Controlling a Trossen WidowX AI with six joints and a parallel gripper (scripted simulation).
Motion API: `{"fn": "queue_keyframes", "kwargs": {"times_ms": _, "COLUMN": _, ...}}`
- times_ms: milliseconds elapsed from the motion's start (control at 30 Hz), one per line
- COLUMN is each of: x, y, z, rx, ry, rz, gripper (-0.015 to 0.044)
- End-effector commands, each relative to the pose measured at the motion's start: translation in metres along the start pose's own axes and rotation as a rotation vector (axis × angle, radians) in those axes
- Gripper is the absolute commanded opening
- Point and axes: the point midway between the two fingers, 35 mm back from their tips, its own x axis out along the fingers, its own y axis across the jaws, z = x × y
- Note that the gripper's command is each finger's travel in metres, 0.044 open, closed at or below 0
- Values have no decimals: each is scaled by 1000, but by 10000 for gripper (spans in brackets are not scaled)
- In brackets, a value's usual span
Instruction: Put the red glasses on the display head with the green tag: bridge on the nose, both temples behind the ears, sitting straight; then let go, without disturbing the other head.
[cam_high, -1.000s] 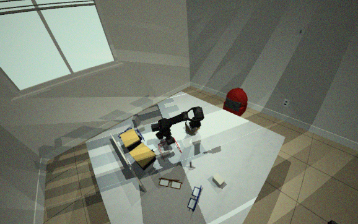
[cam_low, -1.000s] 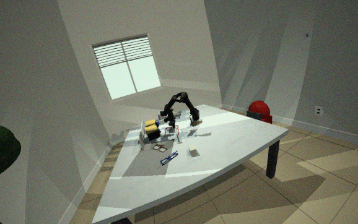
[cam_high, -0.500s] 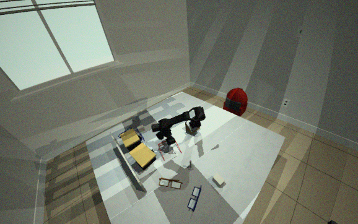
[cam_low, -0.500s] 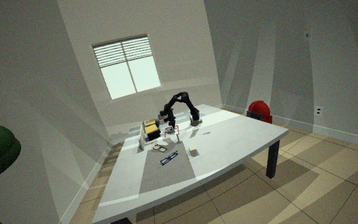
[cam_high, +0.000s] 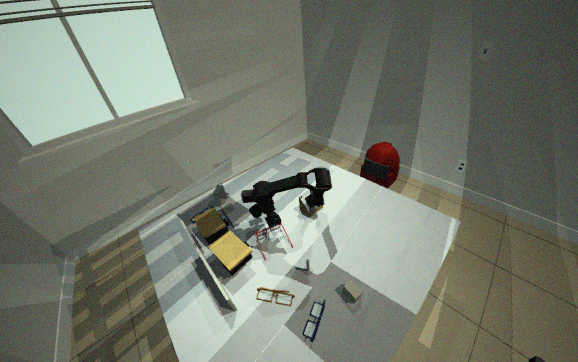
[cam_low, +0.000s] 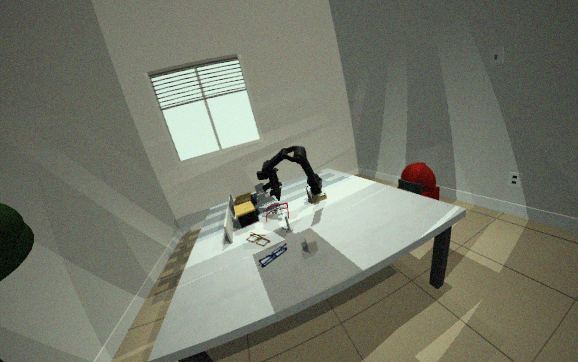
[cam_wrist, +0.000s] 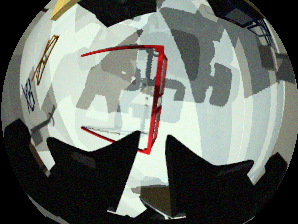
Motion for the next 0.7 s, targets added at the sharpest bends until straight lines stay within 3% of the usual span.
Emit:
{"fn": "queue_keyframes", "kwargs": {"times_ms": 0, "x": 1, "y": 0, "z": 0, "rx": 1, "ry": 0, "rz": 0, "gripper": 186}}
{"fn": "queue_keyframes", "kwargs": {"times_ms": 333, "x": -4, "y": 5, "z": -1, "rx": -23, "ry": 7, "rz": -5, "gripper": 200}}
{"fn": "queue_keyframes", "kwargs": {"times_ms": 433, "x": -4, "y": 5, "z": -1, "rx": -23, "ry": 7, "rz": -5, "gripper": 140}}
{"fn": "queue_keyframes", "kwargs": {"times_ms": 667, "x": -3, "y": 5, "z": 0, "rx": -23, "ry": 7, "rz": -5, "gripper": 140}}
